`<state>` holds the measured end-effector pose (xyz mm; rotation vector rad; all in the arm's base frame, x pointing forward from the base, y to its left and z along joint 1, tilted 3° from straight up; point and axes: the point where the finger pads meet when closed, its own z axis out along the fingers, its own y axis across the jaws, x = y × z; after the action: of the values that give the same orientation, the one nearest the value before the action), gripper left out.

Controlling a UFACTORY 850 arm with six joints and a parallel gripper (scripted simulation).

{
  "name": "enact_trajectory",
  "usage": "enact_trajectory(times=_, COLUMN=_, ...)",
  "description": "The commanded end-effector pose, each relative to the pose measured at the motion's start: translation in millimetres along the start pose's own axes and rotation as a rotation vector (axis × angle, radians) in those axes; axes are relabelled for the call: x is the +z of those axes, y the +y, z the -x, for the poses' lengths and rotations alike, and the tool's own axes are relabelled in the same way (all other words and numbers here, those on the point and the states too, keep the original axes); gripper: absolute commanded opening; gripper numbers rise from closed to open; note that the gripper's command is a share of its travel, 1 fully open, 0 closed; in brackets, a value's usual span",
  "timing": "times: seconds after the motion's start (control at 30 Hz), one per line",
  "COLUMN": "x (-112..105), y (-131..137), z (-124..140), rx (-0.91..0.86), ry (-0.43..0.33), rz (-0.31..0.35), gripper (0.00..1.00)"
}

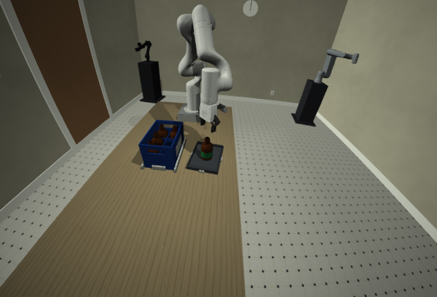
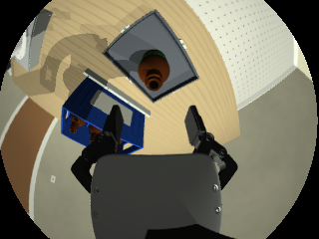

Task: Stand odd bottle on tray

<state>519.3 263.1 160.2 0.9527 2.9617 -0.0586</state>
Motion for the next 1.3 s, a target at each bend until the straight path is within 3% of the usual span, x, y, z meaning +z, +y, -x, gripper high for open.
enact_trajectory(times=0.0, x=-4.5, y=0.8, z=0.4, rx=0.000, ry=-0.001, rz=0.002, gripper=1.00)
enact_trajectory(times=0.23, x=-5.6, y=0.8, z=0.4, rx=0.000, ry=-0.001, rz=0.002, gripper=1.00)
enact_trajectory(times=0.27, x=-5.6, y=0.8, z=0.4, rx=0.000, ry=-0.001, rz=0.002, gripper=0.00)
enact_trajectory(times=1.27, x=-5.6, y=0.8, z=0.4, rx=0.000, ry=-0.001, rz=0.002, gripper=0.00)
